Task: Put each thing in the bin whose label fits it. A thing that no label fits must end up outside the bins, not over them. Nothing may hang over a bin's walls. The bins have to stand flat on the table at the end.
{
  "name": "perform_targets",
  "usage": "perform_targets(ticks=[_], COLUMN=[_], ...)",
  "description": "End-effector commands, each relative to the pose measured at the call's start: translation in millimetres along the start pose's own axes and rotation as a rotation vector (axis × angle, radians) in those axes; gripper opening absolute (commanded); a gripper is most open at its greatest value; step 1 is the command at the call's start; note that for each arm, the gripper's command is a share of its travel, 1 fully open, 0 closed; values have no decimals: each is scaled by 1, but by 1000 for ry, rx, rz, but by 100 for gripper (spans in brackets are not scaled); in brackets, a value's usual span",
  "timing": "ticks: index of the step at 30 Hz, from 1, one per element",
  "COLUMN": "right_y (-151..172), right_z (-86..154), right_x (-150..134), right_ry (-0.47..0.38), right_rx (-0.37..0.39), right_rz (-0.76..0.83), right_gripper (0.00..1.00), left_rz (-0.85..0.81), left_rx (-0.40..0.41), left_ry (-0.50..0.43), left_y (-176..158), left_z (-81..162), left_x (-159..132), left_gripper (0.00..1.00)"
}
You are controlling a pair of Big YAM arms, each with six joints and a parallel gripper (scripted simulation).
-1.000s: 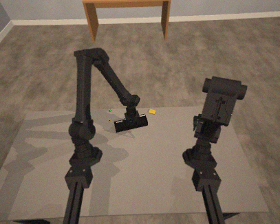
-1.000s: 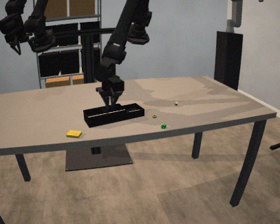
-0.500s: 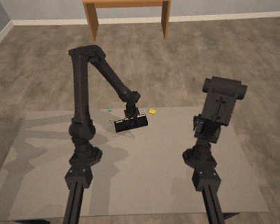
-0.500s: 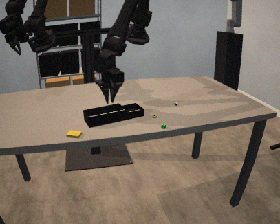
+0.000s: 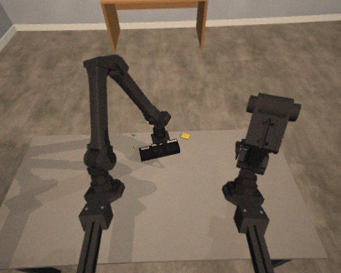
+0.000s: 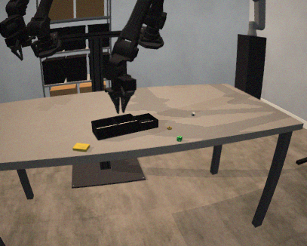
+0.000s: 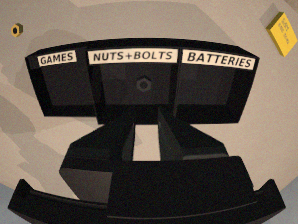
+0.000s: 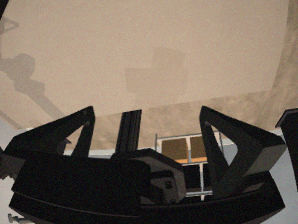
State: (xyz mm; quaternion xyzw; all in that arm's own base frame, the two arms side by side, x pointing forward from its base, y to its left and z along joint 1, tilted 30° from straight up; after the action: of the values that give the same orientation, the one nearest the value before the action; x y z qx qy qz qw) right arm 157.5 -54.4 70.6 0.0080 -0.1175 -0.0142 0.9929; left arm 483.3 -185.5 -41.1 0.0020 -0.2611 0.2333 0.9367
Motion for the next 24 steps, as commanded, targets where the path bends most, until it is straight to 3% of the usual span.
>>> perform_targets(ticks=[1,16,17,19,24], right_y=[-3,-3,-3,-3,-3], right_z=[2,2,2,2,2], right_x=[3,3,3,3,3], right_ry=[-23,-23,-23,-23,-23], right_rx=[-10,-10,-10,-10,-10], right_rz=[-13,-13,-13,-13,-13], right_gripper=[100,100,100,100,100], left_rz=[24,10,-32,-119,-121], left_rx=[13,-7,-16,-14,-13], left_ry=[3,-7,-19,-21,-23], left_y=[6,-2,9,22,54], left_z=[-7,1,5,5,6], left_x=[0,4,18,28,55], left_gripper=[21,21,30,30,30])
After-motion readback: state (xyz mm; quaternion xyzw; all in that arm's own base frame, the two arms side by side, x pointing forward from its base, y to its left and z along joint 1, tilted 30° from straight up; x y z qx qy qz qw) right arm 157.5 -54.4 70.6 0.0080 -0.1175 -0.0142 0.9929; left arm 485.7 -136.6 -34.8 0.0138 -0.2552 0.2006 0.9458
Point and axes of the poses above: on each arm, the point where the finger pads meet when closed, its own z axis back along the fingers, its own y axis across the jaws, x = y × z, the point moved 1 cm from there along z, back along the fingers, and after that the axes turned 13 degrees about z, right-handed, at the moved point
